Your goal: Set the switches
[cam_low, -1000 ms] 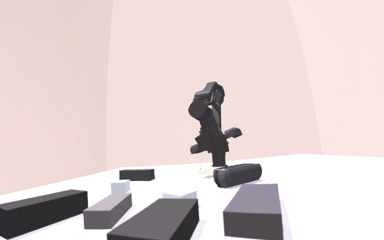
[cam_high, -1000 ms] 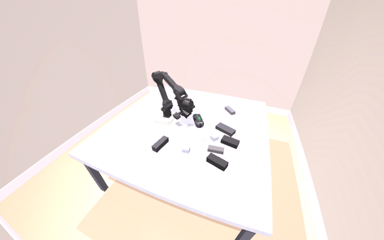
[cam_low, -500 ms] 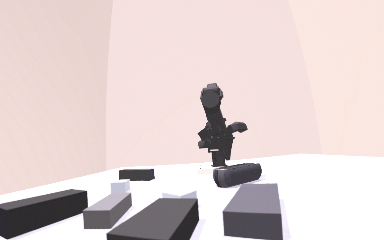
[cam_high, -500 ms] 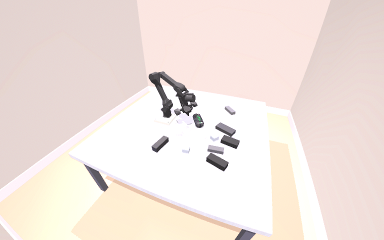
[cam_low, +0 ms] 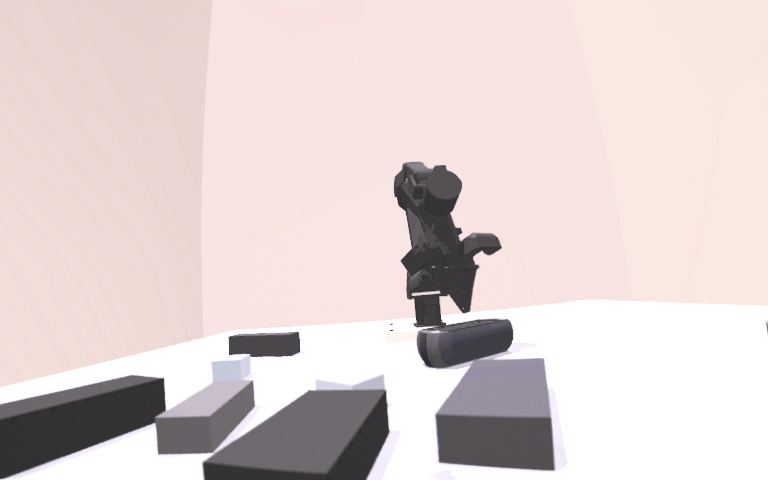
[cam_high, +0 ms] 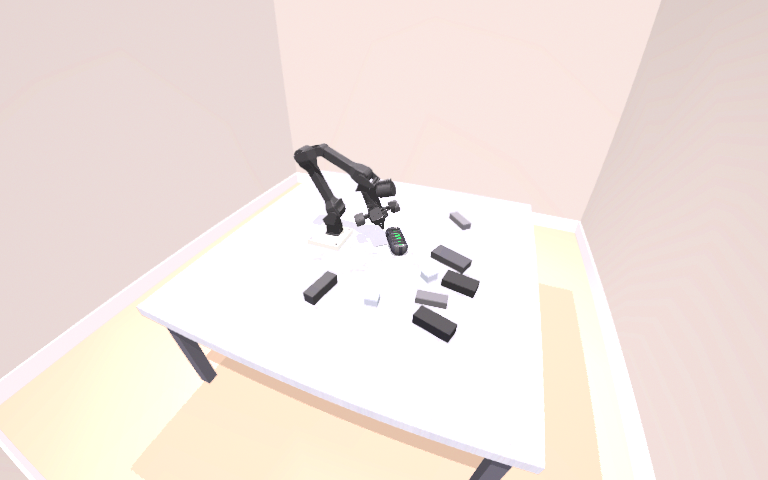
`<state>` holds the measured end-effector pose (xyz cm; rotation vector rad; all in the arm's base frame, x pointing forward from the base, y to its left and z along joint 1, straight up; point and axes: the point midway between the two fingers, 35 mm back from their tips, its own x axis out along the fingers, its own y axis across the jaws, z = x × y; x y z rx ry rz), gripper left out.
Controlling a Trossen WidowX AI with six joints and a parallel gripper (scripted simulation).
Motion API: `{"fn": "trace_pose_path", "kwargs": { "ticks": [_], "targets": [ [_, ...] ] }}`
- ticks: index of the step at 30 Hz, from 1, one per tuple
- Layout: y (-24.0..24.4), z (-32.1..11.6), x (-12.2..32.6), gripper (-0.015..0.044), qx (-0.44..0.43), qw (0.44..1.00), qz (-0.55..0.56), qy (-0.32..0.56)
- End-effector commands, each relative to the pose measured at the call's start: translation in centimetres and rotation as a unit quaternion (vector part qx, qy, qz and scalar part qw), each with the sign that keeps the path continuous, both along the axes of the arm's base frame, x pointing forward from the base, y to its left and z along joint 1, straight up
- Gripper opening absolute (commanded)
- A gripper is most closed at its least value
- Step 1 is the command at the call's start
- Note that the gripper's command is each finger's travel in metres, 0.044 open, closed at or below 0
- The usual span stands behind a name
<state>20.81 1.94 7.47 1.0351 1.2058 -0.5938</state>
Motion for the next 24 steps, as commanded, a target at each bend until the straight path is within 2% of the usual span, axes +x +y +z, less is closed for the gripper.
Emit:
{"fn": "trace_pose_path", "kwargs": {
  "ticks": [1,24],
  "targets": [
    [0.0,-0.9,-0.2,0.0000,-0.001,1.000,-0.003,0.007],
    [0.0,-4.6,-0.2,0.0000,-0.001,1.000,-0.003,0.008]
  ]
}}
